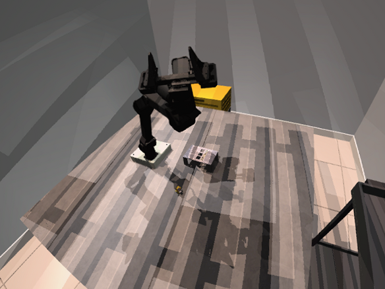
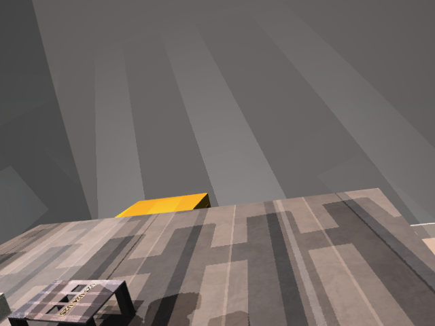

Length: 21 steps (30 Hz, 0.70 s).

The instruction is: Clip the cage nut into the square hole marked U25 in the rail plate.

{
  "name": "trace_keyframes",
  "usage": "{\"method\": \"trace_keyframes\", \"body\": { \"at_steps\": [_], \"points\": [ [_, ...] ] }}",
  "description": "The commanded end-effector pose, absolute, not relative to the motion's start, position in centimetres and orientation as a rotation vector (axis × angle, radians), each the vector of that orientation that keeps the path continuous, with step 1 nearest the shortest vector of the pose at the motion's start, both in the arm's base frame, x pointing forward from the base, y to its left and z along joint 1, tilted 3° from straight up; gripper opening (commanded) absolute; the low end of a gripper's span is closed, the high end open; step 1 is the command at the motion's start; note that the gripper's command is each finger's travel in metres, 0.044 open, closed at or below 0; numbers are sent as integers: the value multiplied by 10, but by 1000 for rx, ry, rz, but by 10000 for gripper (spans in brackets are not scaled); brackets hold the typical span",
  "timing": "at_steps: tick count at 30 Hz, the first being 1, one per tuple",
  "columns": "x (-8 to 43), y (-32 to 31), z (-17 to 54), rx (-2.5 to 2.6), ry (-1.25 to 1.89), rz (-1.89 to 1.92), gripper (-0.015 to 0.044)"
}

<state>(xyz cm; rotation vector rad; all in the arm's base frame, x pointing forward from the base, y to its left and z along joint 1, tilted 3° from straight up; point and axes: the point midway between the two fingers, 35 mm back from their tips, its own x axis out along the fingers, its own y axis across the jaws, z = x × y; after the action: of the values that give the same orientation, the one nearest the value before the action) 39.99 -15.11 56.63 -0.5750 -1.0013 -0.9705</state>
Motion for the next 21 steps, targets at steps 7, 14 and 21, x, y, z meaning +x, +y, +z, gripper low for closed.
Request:
{"method": "trace_keyframes", "body": {
  "at_steps": [7,14,21],
  "points": [
    [459,-167,522,-792,-597,-889,440],
    [508,-183,432,-1024,-103,-688,440],
    [514,-189,320,-1188,353,-386,440]
  ]
}}
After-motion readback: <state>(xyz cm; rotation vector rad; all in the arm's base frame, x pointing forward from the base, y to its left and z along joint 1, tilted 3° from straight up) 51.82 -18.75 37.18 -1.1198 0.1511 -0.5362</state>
